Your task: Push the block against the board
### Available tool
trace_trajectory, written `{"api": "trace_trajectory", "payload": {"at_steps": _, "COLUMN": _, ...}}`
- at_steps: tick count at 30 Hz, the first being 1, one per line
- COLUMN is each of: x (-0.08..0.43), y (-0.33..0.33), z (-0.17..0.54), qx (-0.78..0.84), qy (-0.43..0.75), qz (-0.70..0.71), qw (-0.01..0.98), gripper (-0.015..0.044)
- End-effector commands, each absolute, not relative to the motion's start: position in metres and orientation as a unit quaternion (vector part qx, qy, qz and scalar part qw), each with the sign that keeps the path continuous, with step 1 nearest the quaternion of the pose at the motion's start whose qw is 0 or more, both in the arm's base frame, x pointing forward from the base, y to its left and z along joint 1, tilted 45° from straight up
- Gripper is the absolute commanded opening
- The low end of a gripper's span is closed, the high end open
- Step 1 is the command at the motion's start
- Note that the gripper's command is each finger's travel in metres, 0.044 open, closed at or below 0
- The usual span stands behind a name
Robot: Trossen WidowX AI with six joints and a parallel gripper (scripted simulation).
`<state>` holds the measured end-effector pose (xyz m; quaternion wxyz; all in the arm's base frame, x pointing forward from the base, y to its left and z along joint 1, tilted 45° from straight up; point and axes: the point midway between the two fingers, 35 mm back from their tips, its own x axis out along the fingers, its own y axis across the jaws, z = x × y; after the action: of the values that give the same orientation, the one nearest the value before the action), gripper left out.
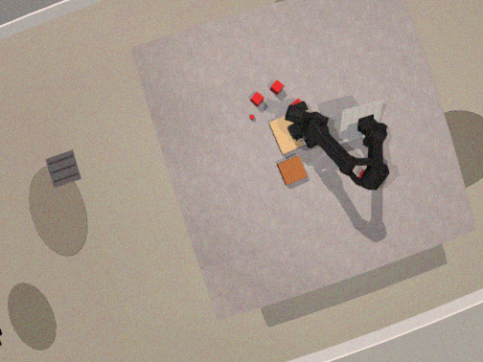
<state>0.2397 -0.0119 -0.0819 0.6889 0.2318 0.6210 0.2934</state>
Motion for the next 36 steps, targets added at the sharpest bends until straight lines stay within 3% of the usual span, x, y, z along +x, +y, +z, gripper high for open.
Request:
{"api": "trace_trajectory", "payload": {"at_steps": 1, "x": 0.245, "y": -0.011, "z": -0.083, "qx": 0.235, "qy": 0.62, "qz": 0.293, "qw": 0.689, "gripper": 0.0}}
{"api": "trace_trajectory", "payload": {"at_steps": 36, "x": 0.303, "y": -0.008, "z": -0.076, "qx": 0.234, "qy": 0.619, "qz": 0.294, "qw": 0.69, "gripper": 0.0}}
